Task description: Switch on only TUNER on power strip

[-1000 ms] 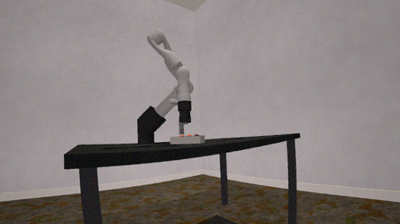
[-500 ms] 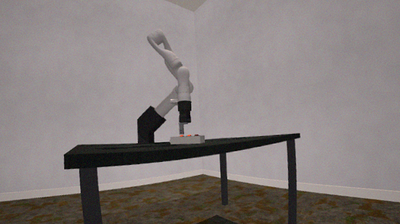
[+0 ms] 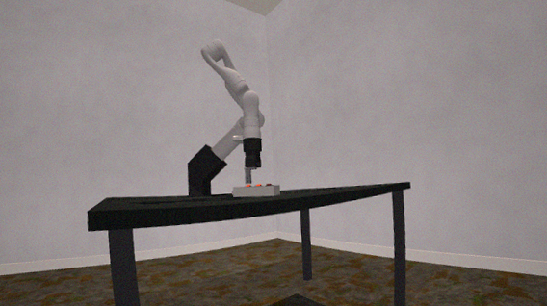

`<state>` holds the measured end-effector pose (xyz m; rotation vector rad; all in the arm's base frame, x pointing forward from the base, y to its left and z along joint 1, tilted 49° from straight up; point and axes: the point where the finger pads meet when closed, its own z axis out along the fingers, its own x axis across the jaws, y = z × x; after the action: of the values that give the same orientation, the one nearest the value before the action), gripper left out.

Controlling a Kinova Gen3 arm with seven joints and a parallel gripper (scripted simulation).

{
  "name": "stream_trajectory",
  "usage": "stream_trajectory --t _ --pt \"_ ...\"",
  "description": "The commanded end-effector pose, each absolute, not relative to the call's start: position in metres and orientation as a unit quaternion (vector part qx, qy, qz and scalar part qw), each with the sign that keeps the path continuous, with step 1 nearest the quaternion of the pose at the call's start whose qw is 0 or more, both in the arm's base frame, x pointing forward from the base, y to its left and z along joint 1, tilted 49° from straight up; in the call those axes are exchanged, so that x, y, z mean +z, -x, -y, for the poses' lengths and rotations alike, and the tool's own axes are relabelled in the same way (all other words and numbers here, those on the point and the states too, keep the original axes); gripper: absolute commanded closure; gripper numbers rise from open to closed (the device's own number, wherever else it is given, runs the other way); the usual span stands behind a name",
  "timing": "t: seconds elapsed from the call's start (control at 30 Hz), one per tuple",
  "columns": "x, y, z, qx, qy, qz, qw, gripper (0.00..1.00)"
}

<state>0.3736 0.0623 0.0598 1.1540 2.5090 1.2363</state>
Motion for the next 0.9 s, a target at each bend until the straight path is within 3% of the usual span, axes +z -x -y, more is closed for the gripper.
stream_trajectory --t 0.0,0.87 --pt "0.0599 -0.3737 -0.0618 0.408 -0.381 -0.828 0.058 1.0" --pt "0.0564 -0.3759 -0.0652 0.408 -0.381 -0.828 0.058 1.0"
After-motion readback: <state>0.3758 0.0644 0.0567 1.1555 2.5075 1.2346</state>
